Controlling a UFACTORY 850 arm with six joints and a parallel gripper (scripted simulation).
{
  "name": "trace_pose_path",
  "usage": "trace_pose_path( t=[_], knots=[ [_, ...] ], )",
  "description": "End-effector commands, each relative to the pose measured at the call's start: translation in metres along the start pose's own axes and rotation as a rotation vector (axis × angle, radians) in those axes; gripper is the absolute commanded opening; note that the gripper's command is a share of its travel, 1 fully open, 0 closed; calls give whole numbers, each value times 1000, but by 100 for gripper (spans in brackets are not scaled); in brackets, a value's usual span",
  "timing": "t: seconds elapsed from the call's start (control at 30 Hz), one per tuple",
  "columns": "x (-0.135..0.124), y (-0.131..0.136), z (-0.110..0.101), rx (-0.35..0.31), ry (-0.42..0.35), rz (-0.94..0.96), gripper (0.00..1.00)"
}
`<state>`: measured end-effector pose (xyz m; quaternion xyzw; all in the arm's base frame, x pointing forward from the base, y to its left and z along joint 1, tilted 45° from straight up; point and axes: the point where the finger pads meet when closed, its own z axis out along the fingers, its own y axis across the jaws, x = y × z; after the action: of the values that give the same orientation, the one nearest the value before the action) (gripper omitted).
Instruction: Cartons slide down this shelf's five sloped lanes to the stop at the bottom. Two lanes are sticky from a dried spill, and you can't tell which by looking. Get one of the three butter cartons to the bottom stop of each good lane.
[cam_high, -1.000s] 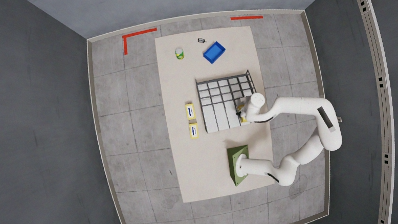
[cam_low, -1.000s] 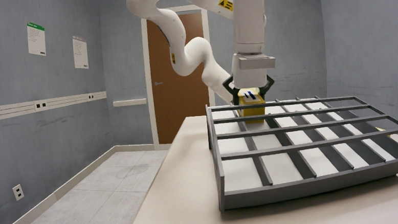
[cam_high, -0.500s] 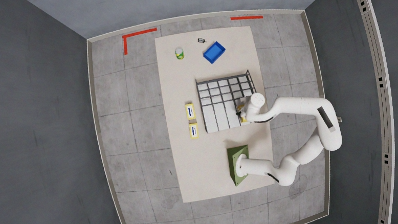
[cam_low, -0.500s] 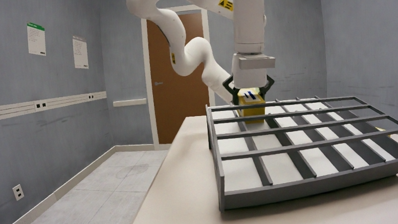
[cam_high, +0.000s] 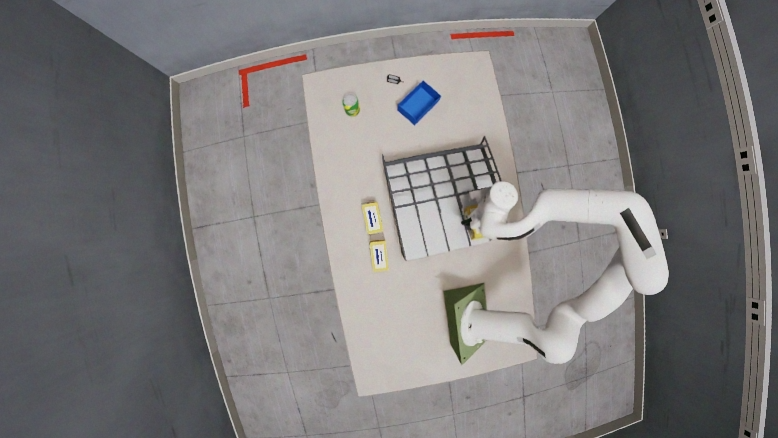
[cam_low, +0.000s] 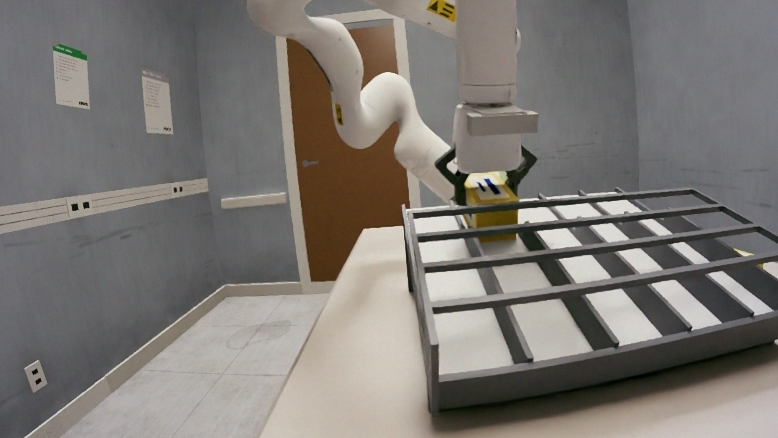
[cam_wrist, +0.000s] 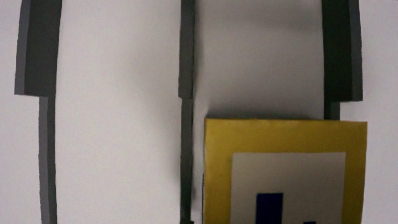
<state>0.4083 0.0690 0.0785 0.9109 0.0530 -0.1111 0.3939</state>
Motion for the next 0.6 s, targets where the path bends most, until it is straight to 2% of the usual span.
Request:
trace_pose_path(
  t=[0.0,0.57],
  knots=[
    [0,0,-1,1,1,0,86],
    [0,0,-1,1,1,0,87]
  ],
)
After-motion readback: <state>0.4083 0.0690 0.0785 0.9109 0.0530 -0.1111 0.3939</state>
